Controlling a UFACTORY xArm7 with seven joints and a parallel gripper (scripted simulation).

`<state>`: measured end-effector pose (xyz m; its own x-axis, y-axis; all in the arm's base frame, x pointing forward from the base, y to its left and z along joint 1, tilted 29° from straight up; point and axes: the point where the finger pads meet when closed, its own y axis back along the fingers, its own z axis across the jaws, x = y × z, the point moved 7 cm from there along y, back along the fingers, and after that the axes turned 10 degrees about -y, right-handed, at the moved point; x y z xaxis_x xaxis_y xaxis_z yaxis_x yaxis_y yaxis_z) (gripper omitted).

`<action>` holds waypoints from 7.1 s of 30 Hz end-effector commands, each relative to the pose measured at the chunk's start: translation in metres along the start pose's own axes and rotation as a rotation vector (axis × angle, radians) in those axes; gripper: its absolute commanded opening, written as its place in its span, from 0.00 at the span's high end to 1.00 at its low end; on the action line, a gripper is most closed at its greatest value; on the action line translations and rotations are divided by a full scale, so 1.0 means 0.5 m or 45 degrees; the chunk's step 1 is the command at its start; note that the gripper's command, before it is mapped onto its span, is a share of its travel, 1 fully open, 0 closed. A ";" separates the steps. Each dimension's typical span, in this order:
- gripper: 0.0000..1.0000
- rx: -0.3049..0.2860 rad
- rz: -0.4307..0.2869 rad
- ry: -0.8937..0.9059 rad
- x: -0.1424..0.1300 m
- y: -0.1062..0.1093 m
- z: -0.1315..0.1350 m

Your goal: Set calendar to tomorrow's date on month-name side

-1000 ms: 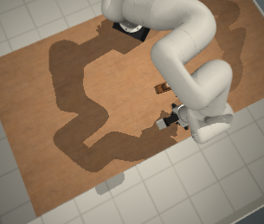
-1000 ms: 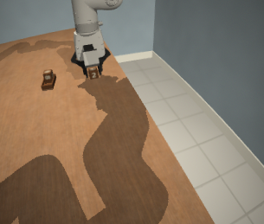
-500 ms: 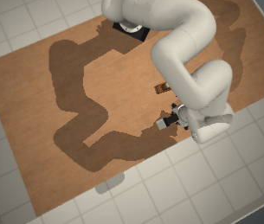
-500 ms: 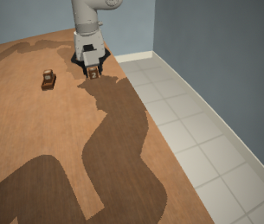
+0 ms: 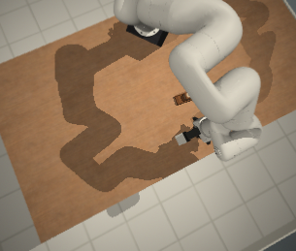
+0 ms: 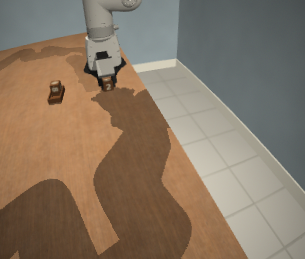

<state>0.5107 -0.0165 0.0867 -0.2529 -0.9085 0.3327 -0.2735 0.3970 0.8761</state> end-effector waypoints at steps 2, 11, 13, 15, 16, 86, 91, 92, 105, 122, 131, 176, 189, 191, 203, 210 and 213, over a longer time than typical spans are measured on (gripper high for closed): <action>0.71 0.003 -0.002 0.000 -0.001 0.002 -0.002; 0.71 0.003 -0.002 0.000 -0.001 0.002 -0.002; 0.71 0.003 -0.002 0.000 -0.001 0.002 -0.002; 0.71 0.003 -0.002 0.000 -0.001 0.002 -0.002; 0.71 0.003 -0.002 0.000 -0.001 0.002 -0.002; 0.71 -0.117 0.057 1.031 0.121 0.202 0.117; 0.71 -0.135 0.054 1.237 0.138 0.203 0.139; 0.71 -0.138 0.053 1.279 0.142 0.203 0.143; 0.71 -0.164 0.033 1.792 0.178 0.204 0.193; 0.71 -0.158 -0.002 2.478 0.211 0.204 0.251; 0.71 -0.133 -0.016 2.842 0.222 0.203 0.278; 0.71 0.003 0.005 3.811 0.232 0.193 0.345; 0.71 0.003 0.005 3.811 0.232 0.096 0.345; 0.71 0.004 0.005 3.811 0.232 0.082 0.345; 0.71 0.003 0.004 3.811 0.233 0.036 0.345; 0.71 0.003 0.005 3.811 0.233 0.011 0.345; 0.71 0.003 0.005 3.811 0.233 0.010 0.345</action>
<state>0.3205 -0.0973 0.0735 0.3886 0.8774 -0.2814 -0.2526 0.3951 0.8833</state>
